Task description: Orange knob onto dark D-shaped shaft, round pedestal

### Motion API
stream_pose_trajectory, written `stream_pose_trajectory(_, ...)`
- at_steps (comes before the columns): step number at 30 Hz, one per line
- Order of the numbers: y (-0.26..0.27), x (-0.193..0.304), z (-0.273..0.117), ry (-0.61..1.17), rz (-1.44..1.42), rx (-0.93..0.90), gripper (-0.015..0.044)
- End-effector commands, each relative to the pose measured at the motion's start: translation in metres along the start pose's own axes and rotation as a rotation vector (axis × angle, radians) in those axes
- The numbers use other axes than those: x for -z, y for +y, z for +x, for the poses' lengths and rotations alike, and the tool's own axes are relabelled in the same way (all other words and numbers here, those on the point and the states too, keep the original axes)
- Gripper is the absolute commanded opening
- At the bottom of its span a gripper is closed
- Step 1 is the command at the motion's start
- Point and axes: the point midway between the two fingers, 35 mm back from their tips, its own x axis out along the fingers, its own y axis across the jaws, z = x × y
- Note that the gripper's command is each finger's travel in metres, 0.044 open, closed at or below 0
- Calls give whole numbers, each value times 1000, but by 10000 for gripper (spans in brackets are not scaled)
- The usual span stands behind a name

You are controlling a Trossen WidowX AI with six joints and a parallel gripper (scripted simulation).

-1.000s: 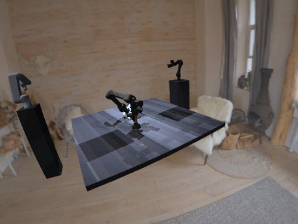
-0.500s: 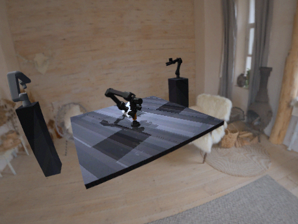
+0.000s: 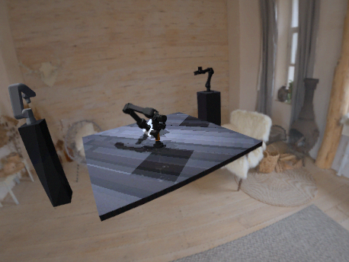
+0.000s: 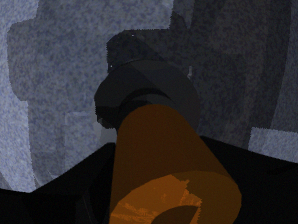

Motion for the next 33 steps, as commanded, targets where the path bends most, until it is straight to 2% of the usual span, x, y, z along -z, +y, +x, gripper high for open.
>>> stream_pose_trajectory(1,0,0,-1,-3,-3,2,0)
stream_pose_trajectory(7,0,0,-5,-3,-12,1,0)
stream_pose_trajectory(14,-1,-1,-5,-3,-213,2,0)
stream_pose_trajectory(33,0,0,0,-3,-213,2,0)
